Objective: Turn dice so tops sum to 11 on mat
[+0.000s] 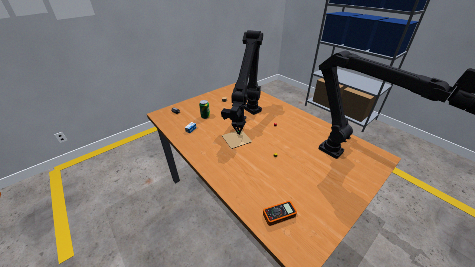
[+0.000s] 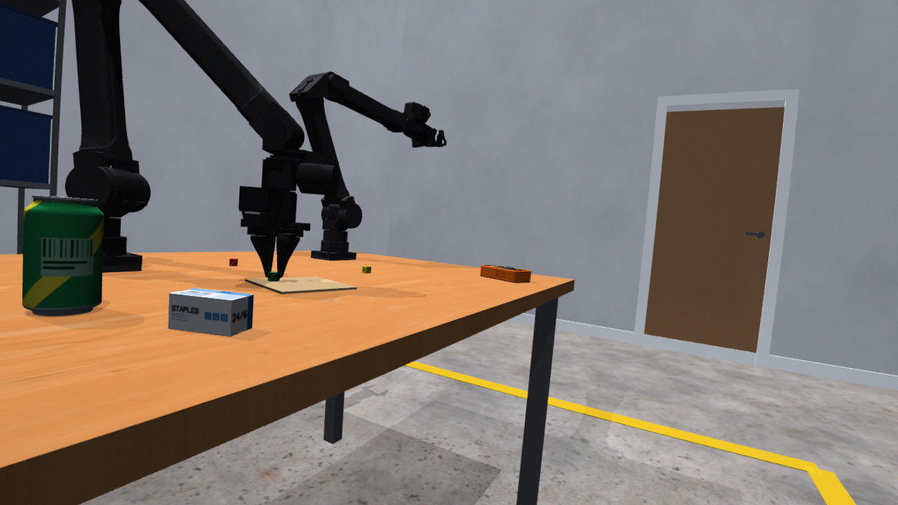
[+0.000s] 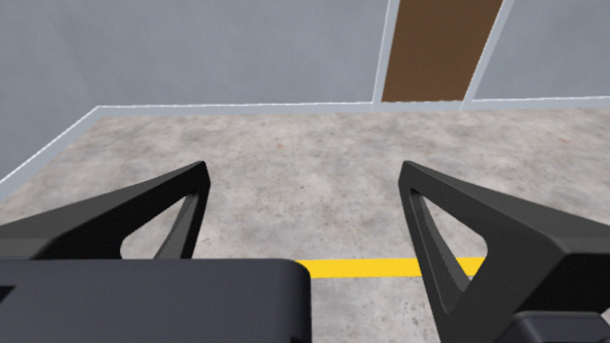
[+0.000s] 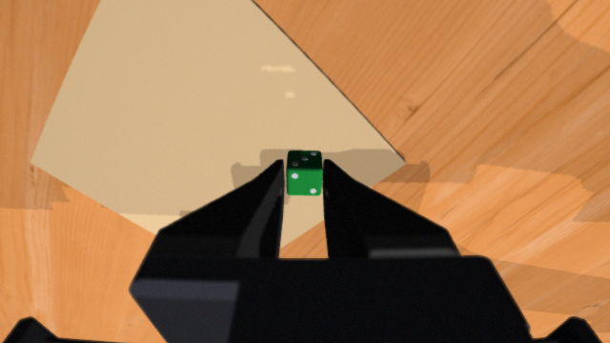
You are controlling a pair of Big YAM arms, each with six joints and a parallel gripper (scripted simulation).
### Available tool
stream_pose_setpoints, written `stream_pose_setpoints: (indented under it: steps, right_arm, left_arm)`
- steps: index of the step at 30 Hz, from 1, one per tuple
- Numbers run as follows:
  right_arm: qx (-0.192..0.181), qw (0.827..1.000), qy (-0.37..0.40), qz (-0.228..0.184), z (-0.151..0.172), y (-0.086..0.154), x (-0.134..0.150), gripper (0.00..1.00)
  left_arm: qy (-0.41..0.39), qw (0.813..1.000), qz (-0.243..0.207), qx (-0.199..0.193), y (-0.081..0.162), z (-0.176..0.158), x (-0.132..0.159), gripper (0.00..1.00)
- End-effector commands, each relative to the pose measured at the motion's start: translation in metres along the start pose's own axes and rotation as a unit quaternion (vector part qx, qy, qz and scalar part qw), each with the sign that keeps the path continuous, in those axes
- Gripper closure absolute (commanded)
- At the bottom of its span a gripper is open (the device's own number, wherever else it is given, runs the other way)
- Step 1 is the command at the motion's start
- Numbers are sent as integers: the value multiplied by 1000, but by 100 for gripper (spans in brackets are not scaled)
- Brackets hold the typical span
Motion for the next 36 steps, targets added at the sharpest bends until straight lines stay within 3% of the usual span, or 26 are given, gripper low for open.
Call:
stream_pose_setpoints:
  steps: [1,8,18,22,25,36]
  right_arm:
    - [2,1000,10,2,1,-4,4,78]
    - [2,1000,10,2,1,-4,4,70]
    - [1,1000,10,2,1,-2,4,70]
    - [-28,1000,10,0,19,25,3,70]
    - [-20,1000,10,1,15,23,4,70]
    - [-29,1000,10,0,16,83,3,70]
  left_arm:
    - [6,999,-35,-5,-7,4,-31,0]
    - [6,999,-35,-5,-7,4,-31,0]
    - [6,999,-35,-5,-7,4,-31,0]
    - [6,999,-35,-5,-7,4,-31,0]
    - [6,999,-35,-5,-7,4,-31,0]
    - [6,999,-35,-5,-7,4,-31,0]
Point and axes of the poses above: on each arm, the point where the finger pads meet when closed, its own y axis back along the fingers, its own z axis across the jaws, x = y × z, the point moved 9 cm from there along y, back along the fingers, and after that the axes turned 3 degrees about y, right-handed, at the moved point
